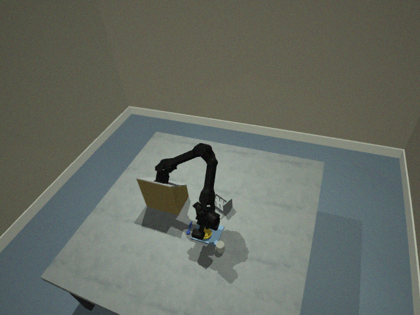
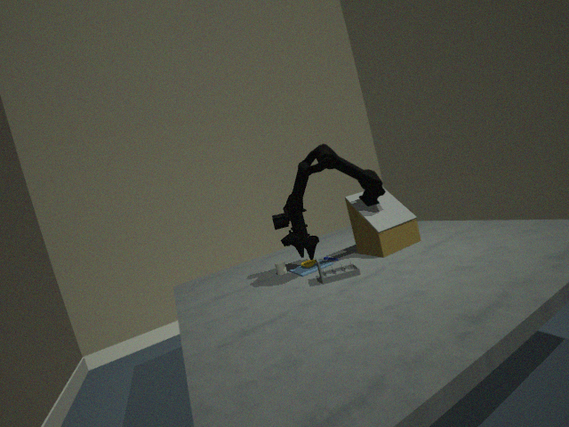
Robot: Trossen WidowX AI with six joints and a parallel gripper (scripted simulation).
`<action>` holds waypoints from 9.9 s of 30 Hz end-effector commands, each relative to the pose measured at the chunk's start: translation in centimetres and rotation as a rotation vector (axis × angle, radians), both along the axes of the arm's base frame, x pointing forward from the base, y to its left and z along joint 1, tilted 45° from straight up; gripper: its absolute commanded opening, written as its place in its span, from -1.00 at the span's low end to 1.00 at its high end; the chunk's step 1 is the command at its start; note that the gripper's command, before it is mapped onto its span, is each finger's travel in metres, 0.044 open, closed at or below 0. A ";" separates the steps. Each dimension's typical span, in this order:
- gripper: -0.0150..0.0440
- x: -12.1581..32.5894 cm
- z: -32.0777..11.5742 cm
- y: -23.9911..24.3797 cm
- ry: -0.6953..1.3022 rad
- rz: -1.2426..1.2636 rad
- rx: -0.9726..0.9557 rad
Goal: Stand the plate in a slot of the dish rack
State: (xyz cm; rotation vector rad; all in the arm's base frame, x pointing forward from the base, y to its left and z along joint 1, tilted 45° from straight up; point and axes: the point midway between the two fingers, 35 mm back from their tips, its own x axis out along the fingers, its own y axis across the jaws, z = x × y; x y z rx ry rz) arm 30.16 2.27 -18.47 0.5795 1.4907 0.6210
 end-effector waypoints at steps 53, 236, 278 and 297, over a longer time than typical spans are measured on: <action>-0.49 1.1 4.5 -5.0 -0.001 -0.010 -0.012; -0.49 -10.5 20.8 17.5 -0.760 -1.229 -0.253; -0.49 -6.0 17.5 17.9 -0.755 -1.235 -0.239; -0.40 -6.2 16.2 19.0 -0.753 -1.224 -0.244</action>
